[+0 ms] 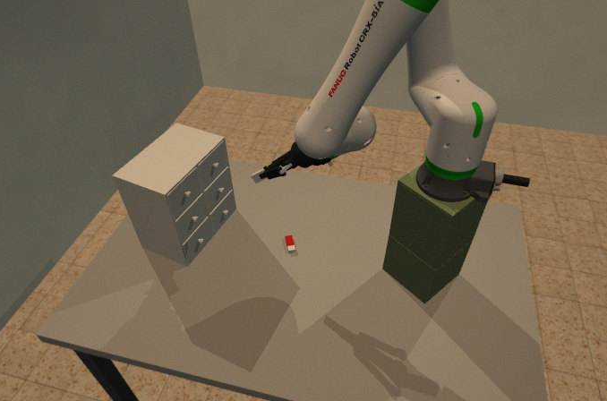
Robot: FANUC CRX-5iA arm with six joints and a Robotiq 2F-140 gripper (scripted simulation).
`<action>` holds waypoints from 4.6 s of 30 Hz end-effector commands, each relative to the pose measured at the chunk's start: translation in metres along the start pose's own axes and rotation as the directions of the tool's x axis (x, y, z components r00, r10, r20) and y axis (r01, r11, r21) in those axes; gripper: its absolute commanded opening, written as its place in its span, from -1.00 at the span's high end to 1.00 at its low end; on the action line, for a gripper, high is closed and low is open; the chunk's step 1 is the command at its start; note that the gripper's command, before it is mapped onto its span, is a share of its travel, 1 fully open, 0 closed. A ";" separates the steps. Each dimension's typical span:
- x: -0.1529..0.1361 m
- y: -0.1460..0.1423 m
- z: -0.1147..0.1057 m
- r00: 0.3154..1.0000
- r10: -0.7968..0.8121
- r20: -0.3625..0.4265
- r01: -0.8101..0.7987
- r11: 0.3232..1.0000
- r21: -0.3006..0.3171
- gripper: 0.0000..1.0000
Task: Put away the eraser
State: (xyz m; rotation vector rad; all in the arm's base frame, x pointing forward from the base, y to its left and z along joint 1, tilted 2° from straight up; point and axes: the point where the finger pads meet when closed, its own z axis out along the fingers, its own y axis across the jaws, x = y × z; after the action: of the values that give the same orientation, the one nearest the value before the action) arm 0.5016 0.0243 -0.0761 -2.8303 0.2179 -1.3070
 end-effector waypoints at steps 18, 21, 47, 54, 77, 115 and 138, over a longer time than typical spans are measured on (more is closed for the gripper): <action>0.000 0.016 -0.003 0.999 -0.018 -0.026 0.017 0.999 -0.048 0.60; 0.000 0.016 -0.003 0.999 -0.018 -0.026 0.017 0.999 -0.048 0.60; 0.044 0.019 0.068 0.999 -0.018 -0.026 0.017 0.999 -0.048 0.60; 0.057 0.020 0.089 0.999 -0.018 -0.026 0.017 0.999 -0.048 0.60; 0.061 0.020 0.096 0.999 -0.018 -0.026 0.017 0.999 -0.048 0.60; 0.083 0.021 0.120 1.000 -0.018 -0.026 0.017 0.999 -0.049 0.60; 0.085 0.021 0.122 0.999 -0.018 -0.026 0.017 0.999 -0.048 0.60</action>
State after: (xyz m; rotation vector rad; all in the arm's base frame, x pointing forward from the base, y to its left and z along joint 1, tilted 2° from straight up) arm 0.6457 -0.0127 -0.0931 -2.8628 0.2285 -1.3609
